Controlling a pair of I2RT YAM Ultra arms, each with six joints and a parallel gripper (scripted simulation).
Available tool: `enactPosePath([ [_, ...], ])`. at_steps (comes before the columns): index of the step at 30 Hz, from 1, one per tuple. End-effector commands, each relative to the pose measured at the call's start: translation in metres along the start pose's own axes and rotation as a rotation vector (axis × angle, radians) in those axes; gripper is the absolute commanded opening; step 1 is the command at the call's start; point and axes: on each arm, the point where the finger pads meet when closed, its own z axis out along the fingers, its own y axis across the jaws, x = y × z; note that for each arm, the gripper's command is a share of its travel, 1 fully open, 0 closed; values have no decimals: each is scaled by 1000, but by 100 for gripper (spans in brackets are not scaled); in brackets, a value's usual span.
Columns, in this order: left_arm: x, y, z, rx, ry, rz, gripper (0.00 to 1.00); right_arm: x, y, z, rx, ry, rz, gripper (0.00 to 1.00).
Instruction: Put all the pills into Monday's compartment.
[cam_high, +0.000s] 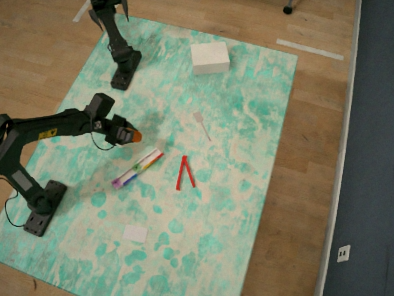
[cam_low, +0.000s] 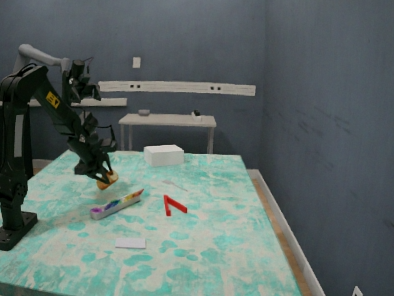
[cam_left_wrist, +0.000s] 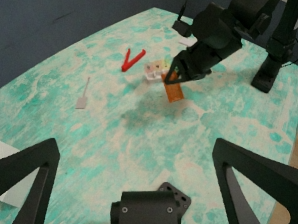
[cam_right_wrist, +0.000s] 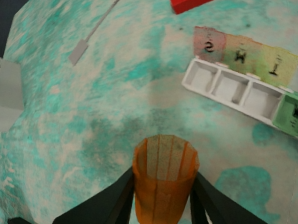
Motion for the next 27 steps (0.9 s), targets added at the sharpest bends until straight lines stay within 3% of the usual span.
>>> enactPosePath([
  [1,-6,0,2,-2,2,5,100,-7,1,-12,70,-8,75,36],
  [15,-6,0,2,-2,2,5,100,-11,6,-13,59,-7,76,36],
  [23,-6,0,2,-2,2,5,100,-7,13,-9,-28,214,123,36],
  [27,-6,0,2,-2,2,5,100,-11,7,-7,-9,211,130,36],
])
